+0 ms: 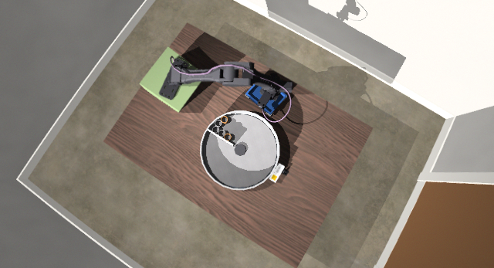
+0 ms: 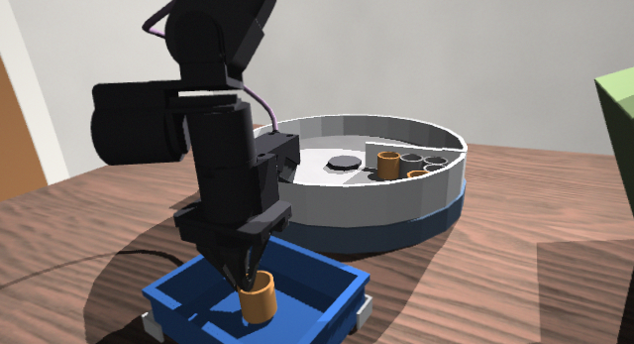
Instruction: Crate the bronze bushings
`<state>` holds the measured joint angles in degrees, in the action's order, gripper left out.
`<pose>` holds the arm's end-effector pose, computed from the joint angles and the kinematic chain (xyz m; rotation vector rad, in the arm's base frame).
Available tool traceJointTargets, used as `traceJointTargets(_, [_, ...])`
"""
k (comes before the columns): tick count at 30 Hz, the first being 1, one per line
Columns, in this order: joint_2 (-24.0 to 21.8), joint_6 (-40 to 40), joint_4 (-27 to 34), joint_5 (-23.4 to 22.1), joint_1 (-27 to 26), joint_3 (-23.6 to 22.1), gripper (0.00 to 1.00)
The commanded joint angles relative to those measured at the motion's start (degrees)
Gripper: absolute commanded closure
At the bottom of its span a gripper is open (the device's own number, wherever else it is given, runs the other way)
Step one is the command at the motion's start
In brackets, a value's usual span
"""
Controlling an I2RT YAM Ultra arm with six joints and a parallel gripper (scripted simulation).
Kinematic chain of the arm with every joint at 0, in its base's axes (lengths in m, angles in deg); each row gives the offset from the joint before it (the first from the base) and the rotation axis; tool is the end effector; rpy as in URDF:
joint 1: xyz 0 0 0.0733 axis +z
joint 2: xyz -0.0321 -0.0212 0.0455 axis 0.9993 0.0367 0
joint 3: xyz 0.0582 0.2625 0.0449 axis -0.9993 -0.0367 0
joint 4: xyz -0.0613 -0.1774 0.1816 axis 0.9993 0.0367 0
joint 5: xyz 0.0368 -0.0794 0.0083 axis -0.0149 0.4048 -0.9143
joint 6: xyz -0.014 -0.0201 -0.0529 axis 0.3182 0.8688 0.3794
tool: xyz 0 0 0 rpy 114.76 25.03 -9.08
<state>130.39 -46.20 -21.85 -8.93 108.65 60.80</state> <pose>0.4599 0.1664 0.0812 2.1458 1.8353 0.3257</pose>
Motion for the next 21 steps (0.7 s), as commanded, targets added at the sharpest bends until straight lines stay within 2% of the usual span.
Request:
traceJointTargets(1, [-0.1,0.5,0.4,-0.2,-0.1,2.0,1.0])
traceJointTargets(21, [-0.5,0.5,-0.4,-0.2,-0.1,1.5,1.0])
